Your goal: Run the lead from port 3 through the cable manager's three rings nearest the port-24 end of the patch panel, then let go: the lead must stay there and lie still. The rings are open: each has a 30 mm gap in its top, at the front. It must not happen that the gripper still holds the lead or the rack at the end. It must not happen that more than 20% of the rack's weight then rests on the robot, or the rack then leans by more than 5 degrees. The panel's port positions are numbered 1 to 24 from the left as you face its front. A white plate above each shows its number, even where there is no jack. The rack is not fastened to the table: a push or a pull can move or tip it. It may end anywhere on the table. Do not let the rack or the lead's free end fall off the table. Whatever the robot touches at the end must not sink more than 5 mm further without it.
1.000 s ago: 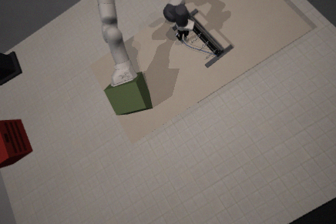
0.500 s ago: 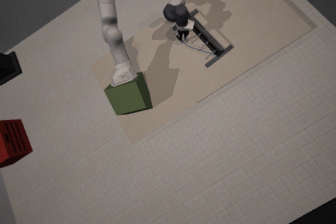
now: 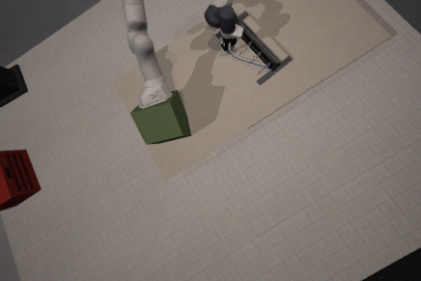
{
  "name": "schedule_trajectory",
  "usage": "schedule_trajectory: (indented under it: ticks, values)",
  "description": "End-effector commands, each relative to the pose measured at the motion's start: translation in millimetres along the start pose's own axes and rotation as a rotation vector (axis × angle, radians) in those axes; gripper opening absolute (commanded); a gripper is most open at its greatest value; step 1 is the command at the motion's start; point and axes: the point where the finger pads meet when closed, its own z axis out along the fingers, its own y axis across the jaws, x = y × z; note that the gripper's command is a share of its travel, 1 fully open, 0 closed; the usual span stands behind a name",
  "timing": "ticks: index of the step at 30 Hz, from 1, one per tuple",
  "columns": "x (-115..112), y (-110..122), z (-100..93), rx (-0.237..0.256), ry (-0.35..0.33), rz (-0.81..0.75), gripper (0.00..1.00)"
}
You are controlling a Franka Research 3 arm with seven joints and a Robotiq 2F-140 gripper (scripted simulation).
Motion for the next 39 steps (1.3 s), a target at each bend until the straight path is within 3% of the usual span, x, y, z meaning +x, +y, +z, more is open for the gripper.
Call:
schedule_trajectory:
  ticks: [1,39]
  values:
    - [1,2,2.9,-0.002,0.001,-0.003,0.2]
    - [1,2,20.7,-0.002,0.001,-0.003,0.2]
